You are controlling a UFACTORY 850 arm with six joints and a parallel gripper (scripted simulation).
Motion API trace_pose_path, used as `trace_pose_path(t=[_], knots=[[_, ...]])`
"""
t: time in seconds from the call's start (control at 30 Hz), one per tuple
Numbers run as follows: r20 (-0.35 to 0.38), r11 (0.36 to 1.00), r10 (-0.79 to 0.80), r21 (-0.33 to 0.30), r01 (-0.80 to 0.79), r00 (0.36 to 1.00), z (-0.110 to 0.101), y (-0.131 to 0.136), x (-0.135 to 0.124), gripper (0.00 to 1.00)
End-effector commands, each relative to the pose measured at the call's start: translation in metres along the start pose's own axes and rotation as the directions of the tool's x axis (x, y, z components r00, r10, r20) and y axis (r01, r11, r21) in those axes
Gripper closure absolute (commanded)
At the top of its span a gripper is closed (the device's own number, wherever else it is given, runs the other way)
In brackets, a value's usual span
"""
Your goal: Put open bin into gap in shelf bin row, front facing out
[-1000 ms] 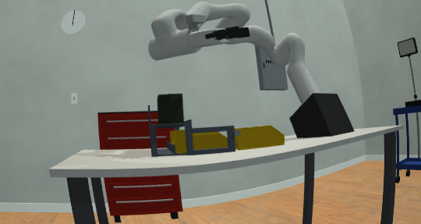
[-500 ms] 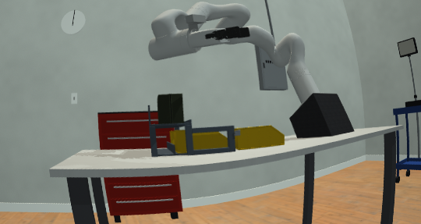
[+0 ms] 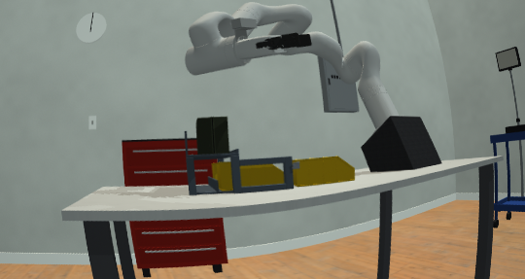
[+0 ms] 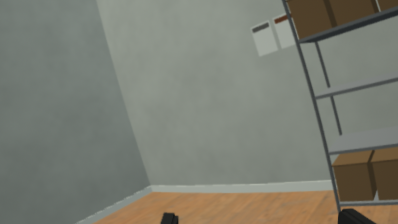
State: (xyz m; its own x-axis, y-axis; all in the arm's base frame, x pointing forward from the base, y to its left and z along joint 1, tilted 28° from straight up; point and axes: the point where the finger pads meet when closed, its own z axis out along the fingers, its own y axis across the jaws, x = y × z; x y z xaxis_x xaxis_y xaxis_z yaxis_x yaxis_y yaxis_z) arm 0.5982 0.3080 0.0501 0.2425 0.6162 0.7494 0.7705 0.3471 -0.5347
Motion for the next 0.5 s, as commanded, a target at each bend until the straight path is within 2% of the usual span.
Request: trace_pose_path(t=[0.0,0.37,0.47], knots=[[0.000,1.000,-0.002,-0.001,0.002,1.000,0.000,0.000,0.001,0.00],[0.000,1.000,-0.002,-0.001,0.002,1.000,0.000,0.000,0.001,0.00],[0.000,1.000,-0.002,-0.001,0.002,1.000,0.025,-0.020,-0.004,0.00]])
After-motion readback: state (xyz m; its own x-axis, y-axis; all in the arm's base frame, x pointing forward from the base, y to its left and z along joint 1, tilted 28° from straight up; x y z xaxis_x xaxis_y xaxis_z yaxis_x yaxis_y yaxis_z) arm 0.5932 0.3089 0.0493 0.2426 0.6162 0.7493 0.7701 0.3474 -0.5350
